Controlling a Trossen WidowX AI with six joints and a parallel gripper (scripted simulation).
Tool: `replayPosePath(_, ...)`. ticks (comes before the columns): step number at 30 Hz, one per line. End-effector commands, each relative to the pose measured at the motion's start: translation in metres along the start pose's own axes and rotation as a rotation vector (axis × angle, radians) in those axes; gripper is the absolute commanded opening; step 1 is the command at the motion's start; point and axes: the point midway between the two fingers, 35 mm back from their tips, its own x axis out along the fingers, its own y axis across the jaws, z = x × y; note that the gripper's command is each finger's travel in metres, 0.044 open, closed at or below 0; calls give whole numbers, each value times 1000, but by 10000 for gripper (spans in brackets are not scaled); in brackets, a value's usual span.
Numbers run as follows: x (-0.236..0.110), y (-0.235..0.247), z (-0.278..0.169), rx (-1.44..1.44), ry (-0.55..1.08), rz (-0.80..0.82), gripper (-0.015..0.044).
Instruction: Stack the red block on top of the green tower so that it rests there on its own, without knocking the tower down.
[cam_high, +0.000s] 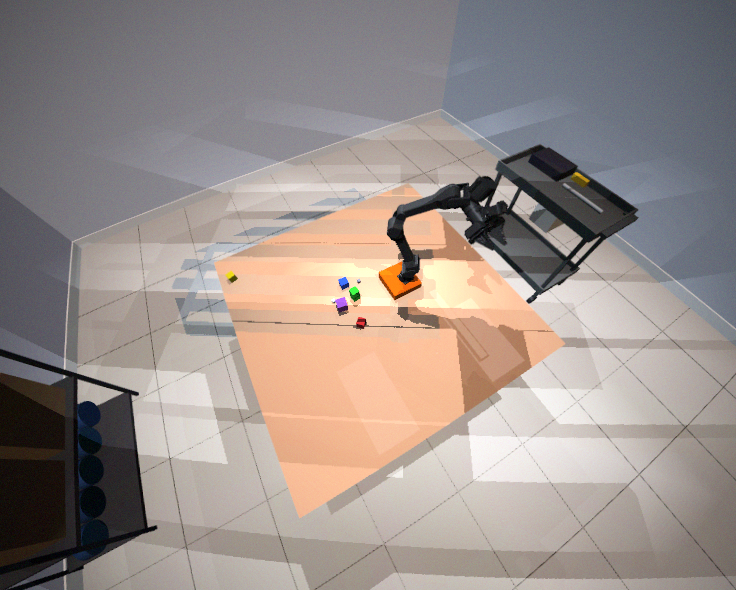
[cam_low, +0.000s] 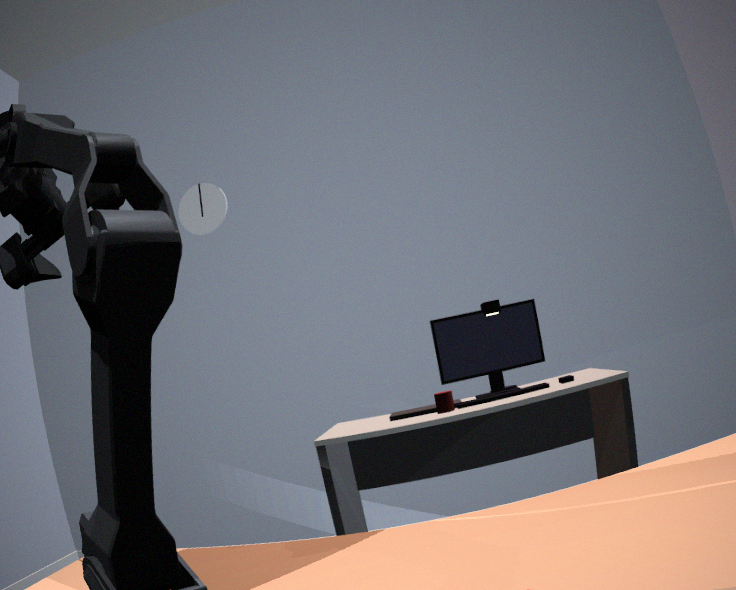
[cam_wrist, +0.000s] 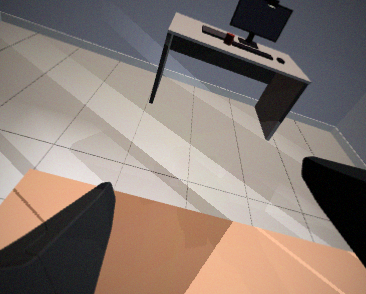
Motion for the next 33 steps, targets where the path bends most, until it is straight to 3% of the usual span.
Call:
replayPosePath(1, 19, -1, -12, -28, 58, -27, 440)
replayPosePath(20, 103, -61, -95, -67, 412, -202, 440)
replayPosePath(33, 133, -123, -173, 21, 664, -288, 440)
